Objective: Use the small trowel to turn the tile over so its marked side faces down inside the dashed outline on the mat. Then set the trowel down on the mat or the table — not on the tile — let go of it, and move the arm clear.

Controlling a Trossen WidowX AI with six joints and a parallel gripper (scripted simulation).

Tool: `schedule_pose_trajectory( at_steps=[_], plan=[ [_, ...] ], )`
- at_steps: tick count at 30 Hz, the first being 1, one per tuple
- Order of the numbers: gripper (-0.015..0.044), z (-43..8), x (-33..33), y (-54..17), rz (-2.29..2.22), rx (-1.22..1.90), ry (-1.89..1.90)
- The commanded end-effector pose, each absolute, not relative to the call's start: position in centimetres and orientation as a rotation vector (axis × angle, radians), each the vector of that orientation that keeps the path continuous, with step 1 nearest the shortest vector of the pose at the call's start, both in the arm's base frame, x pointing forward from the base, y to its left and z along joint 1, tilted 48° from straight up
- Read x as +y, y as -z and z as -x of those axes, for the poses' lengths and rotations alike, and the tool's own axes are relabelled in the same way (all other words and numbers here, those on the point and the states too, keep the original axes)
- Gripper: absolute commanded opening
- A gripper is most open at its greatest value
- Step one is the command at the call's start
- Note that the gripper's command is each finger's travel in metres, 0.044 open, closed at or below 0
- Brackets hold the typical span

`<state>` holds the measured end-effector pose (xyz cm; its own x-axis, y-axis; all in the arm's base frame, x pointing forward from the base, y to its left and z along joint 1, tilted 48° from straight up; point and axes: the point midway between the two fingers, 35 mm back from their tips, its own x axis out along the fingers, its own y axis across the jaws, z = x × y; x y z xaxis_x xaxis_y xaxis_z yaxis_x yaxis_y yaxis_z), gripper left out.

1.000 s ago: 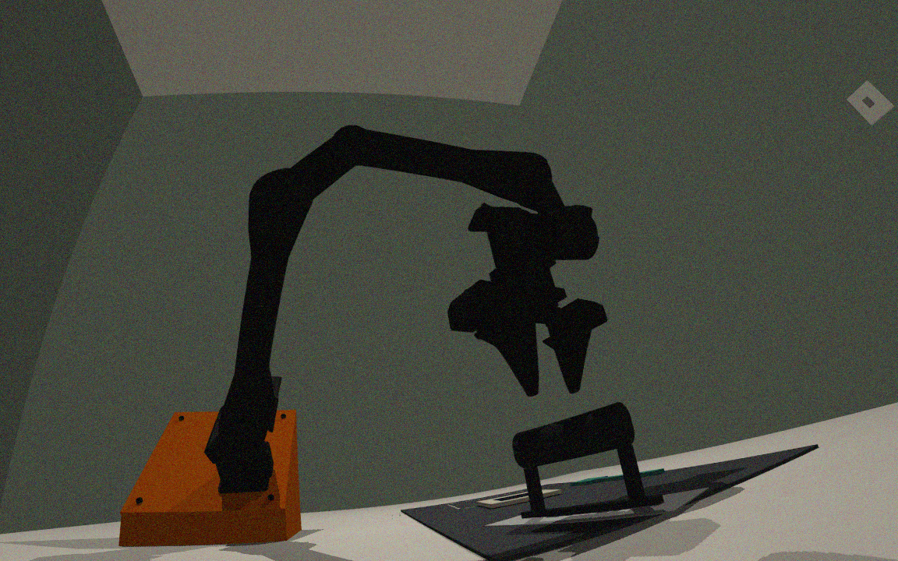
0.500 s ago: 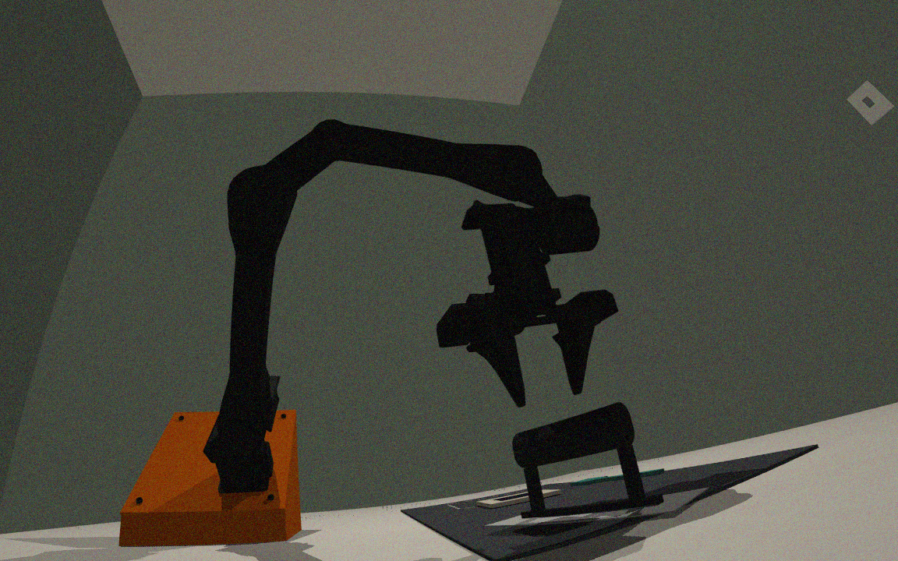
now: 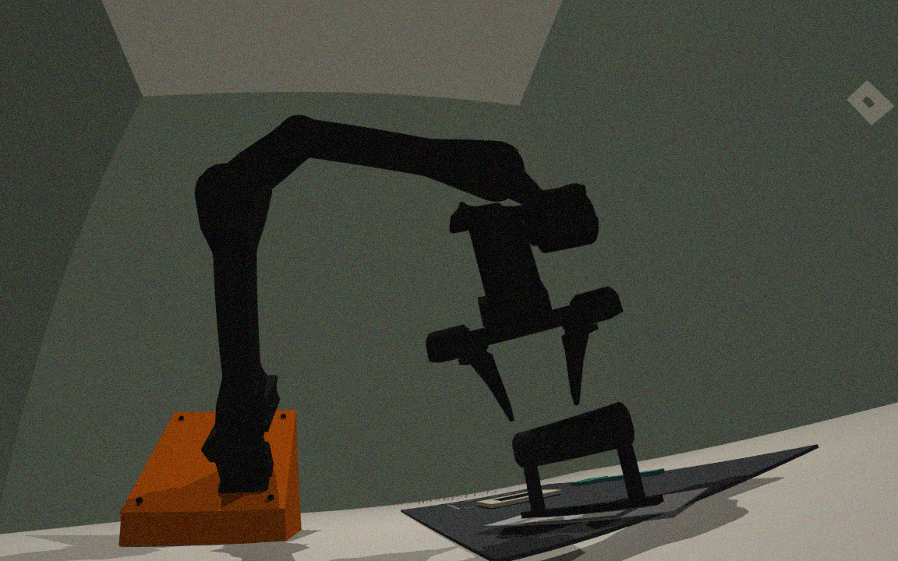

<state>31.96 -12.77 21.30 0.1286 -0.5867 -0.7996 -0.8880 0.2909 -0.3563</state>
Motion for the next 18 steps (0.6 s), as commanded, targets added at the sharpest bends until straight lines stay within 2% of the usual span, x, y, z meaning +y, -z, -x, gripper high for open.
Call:
schedule_pose_trajectory(
  at_steps=[1,18],
  plan=[
    [0.03,-31.42,-13.0,-21.05,1.275,1.518,-0.285],
    [0.03,-30.61,-13.57,-20.78,0.898,1.352,-0.039]
  ],
)
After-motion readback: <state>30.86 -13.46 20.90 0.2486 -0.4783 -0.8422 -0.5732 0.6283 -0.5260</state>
